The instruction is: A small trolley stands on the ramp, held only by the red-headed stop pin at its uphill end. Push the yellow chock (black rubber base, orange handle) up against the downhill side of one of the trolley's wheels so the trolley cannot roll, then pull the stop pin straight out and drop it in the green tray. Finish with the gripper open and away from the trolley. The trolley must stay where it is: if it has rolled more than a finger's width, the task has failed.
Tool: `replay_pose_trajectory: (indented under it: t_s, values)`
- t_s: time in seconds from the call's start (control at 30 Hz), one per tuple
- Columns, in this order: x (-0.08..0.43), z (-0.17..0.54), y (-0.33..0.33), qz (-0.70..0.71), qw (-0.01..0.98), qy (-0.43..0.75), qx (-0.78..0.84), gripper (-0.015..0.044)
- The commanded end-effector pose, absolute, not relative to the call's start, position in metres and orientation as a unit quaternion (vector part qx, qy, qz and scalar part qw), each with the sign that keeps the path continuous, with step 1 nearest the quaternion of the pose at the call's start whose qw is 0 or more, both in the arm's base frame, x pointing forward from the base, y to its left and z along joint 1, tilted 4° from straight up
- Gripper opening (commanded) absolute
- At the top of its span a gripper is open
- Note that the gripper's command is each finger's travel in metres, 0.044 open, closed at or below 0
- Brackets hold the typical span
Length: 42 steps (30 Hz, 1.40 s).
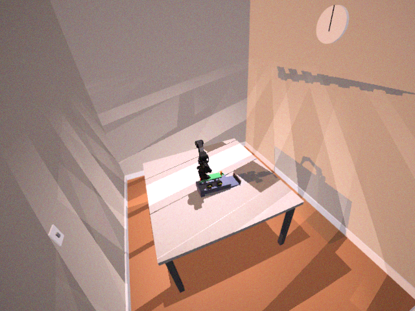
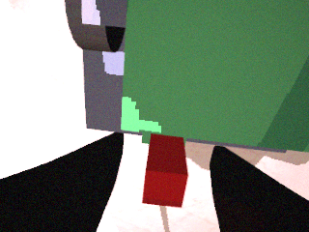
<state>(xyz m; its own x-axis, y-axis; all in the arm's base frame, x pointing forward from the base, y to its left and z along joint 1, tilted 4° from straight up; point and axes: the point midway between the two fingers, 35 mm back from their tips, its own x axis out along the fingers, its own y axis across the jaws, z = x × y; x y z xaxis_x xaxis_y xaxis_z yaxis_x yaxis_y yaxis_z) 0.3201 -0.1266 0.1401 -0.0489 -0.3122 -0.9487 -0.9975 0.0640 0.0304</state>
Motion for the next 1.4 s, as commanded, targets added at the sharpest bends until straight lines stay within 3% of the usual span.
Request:
replay_pose_trajectory:
  t_s: [0.0,0.23,0.4,0.7,1.37]
  values:
    - [0.319,0.134,-0.13,0.409,0.416,0.598,-0.549,0.019]
    - [0.318,0.126,-0.133,0.409,0.416,0.598,-0.549,0.019]
    - [0.319,0.129,-0.131,0.41,0.418,0.598,-0.548,0.0059]
    - [0.319,0.129,-0.131,0.41,0.418,0.598,-0.548,0.0]
    - [0.318,0.142,-0.128,0.41,0.416,0.598,-0.549,0.0]
